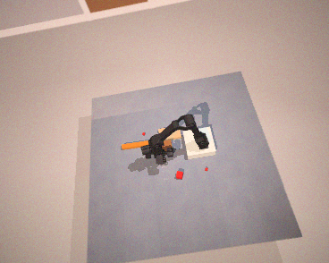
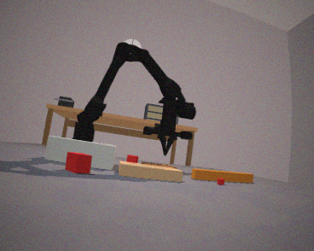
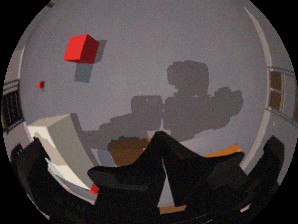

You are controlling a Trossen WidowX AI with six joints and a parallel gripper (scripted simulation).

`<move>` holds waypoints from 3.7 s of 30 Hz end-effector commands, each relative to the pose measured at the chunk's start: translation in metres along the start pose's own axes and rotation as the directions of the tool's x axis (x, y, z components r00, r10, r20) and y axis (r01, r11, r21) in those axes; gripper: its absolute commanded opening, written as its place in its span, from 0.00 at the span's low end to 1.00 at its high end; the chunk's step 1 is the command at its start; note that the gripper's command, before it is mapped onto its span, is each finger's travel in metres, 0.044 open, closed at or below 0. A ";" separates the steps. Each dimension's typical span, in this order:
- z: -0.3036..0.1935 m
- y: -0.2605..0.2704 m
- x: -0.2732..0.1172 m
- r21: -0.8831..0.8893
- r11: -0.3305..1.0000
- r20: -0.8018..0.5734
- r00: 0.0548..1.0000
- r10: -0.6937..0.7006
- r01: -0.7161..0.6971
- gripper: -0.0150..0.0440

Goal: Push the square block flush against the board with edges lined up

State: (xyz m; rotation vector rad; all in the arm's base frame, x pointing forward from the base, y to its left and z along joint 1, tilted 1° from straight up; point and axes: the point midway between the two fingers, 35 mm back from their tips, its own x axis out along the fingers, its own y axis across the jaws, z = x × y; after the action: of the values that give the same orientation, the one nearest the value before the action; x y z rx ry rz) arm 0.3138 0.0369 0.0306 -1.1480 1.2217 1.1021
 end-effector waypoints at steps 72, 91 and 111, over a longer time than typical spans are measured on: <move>-0.094 -0.031 0.054 0.992 0.122 -0.016 1.000 0.016 0.014 0.25; -0.096 -0.017 0.054 0.992 0.122 -0.016 1.000 0.017 0.014 0.25; -0.097 -0.007 0.054 0.992 0.122 -0.016 1.000 0.018 0.014 0.25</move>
State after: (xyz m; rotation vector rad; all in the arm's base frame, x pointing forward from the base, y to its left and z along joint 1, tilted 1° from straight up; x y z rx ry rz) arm 0.3146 -0.0597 -0.0221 -0.0163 1.5380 0.0023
